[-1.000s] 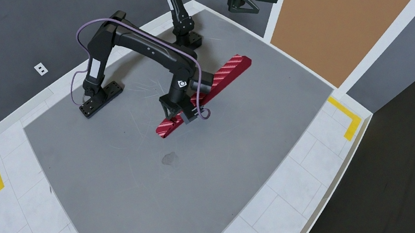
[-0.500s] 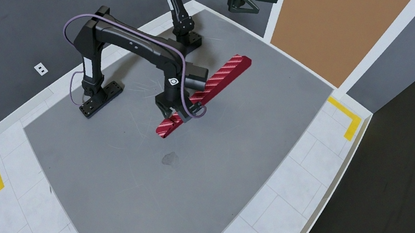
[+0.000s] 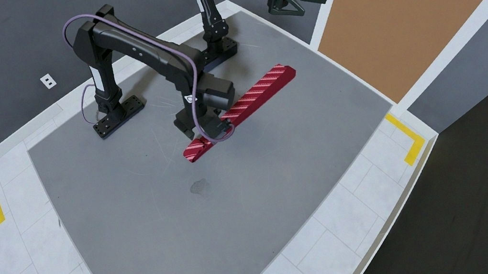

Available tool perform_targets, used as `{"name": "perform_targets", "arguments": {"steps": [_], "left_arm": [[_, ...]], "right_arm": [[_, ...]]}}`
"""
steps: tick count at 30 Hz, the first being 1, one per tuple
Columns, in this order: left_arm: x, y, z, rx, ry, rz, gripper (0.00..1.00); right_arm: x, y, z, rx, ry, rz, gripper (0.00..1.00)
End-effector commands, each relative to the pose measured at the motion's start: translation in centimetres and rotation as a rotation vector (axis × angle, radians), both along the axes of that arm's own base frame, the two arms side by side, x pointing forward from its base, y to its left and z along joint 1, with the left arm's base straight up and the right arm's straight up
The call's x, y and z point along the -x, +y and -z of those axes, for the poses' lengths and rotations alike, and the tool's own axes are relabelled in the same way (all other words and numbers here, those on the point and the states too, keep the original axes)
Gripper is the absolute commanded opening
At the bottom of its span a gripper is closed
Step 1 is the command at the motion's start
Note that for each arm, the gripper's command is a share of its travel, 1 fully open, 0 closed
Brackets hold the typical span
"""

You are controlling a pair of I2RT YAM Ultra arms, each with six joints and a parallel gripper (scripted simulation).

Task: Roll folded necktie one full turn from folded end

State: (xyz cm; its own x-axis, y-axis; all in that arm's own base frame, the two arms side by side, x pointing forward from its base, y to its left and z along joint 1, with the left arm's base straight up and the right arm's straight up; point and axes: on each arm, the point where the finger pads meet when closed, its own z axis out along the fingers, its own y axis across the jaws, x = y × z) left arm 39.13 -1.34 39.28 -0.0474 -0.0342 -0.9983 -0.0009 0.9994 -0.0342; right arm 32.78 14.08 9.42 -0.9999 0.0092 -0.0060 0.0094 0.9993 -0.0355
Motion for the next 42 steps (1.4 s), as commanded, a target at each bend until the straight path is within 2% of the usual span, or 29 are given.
{"name": "perform_targets", "arguments": {"steps": [1,3,42], "left_arm": [[0.11,-0.04,-2.09,0.012,-0.048,0.009,1.0],[0.11,-0.04,-2.09,0.012,-0.048,0.009,1.0],[0.11,-0.04,-2.09,0.012,-0.048,0.009,1.0]], "right_arm": [[-0.3,0.35,-1.28,-0.101,-0.024,-0.012,0.86],[-0.3,0.35,-1.68,-0.134,-0.024,-0.012,0.9],[-0.3,0.35,-1.68,-0.134,-0.024,-0.012,0.9]]}}
